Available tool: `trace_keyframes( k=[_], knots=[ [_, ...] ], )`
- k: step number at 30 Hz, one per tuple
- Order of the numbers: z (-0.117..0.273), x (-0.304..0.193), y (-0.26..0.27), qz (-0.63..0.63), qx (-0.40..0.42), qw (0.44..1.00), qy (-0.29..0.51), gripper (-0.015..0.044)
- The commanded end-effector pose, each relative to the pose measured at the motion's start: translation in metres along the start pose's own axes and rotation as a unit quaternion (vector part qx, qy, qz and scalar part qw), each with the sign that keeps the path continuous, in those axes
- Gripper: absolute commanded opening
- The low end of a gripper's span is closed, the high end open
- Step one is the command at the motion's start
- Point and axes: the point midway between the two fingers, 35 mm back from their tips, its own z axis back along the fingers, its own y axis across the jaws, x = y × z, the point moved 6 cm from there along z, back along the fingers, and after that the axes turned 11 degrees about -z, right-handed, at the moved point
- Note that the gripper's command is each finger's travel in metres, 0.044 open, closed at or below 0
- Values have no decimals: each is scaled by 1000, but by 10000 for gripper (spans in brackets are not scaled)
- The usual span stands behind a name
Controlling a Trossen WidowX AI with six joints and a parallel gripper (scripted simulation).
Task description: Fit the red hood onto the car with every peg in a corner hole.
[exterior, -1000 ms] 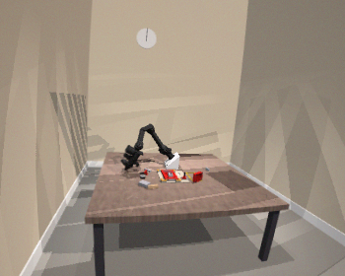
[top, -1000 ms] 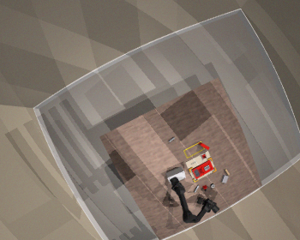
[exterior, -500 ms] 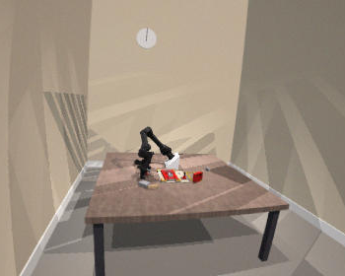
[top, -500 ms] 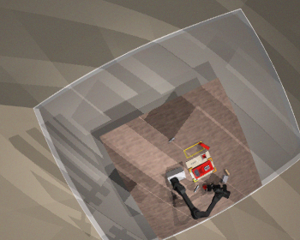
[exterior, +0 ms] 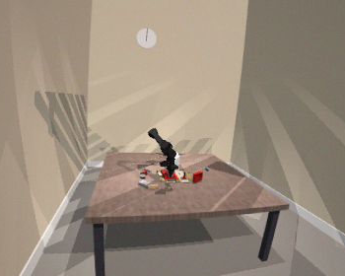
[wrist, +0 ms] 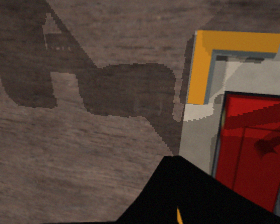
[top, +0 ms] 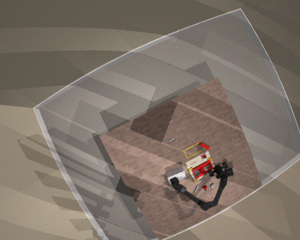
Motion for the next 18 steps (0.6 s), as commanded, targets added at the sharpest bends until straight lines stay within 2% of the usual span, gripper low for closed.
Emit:
trace_keyframes(
  k=[1, 11, 18],
  knots=[
    [13, -54, -1, 60, -22, 998, 24, 0],
    [59, -191, -47, 228, -100, 968, 24, 0],
    [57, -199, -53, 239, -105, 965, 20, 0]
  ],
)
